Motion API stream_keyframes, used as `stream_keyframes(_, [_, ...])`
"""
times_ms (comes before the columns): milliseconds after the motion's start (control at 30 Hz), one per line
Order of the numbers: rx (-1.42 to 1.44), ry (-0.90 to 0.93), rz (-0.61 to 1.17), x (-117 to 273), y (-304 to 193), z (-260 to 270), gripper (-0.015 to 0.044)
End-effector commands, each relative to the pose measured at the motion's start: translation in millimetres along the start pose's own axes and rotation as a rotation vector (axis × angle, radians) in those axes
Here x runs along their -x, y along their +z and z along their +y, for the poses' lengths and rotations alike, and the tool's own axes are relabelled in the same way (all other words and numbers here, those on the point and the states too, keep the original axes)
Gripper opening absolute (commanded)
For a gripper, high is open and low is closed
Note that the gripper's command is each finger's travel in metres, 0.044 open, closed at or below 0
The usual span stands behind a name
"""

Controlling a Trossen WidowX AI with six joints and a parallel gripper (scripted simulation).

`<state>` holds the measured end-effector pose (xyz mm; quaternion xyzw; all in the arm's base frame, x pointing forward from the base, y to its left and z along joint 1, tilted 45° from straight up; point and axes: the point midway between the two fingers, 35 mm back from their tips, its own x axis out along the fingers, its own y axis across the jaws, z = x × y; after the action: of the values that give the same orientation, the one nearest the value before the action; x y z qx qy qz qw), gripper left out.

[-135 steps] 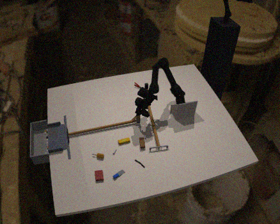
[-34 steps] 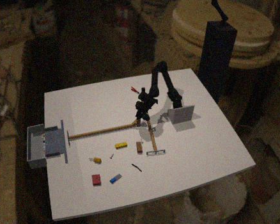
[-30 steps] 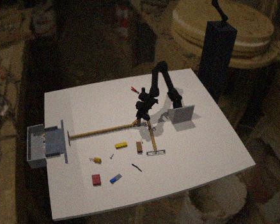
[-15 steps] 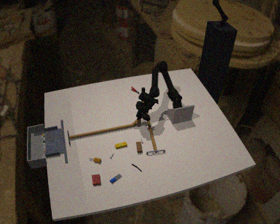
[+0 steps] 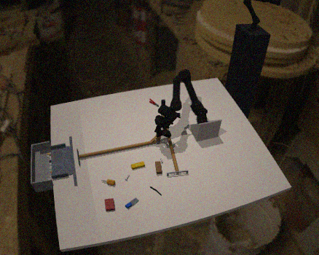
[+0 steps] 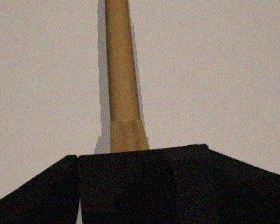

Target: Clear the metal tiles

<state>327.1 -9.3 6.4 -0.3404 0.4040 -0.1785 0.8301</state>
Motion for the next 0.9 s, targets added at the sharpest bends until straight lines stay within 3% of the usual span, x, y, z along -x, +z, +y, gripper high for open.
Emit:
stream_keyframes(0, [0.000,0.000,0.000,0,0,0,0.0315])
stream_keyframes(167, [0.000,0.001,0.001,1,1,1,0.0440])
stream_keyframes(867, [-0.008,0.028,0.024,48,25,14,0.0440])
